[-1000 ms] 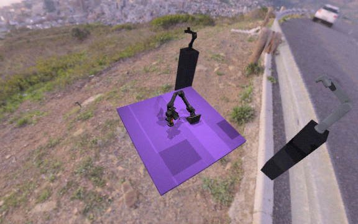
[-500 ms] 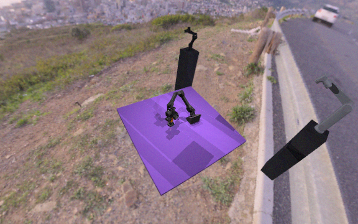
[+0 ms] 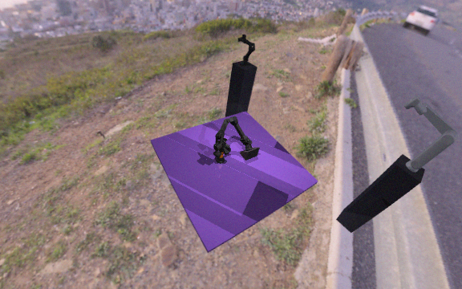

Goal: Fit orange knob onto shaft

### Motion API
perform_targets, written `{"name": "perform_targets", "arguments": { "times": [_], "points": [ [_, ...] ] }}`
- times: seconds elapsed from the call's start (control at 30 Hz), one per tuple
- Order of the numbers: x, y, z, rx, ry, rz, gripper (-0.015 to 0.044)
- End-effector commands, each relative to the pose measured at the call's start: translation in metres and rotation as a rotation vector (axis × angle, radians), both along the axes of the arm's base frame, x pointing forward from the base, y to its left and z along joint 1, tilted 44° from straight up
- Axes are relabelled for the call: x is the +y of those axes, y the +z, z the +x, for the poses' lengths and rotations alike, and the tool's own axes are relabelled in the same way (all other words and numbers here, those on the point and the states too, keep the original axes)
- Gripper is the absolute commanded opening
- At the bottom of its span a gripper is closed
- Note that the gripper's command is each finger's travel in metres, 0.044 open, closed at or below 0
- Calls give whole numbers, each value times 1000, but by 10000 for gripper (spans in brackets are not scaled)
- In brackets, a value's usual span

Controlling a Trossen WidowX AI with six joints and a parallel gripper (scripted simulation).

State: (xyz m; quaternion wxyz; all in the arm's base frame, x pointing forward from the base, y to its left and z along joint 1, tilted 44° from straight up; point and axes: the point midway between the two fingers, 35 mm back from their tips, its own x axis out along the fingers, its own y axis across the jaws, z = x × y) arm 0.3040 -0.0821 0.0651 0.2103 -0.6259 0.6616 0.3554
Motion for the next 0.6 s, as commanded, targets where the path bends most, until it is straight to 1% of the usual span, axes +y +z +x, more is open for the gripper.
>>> {"name": "perform_targets", "arguments": {
  "times": [0.0, 0.4, 0.57],
  "points": [
    [0, 0, -1, 2, 2, 0, 0],
    [2, 5, 0, 2, 2, 1, 0],
    [2, 5, 0, 86, 92, 16, 0]
  ]
}}
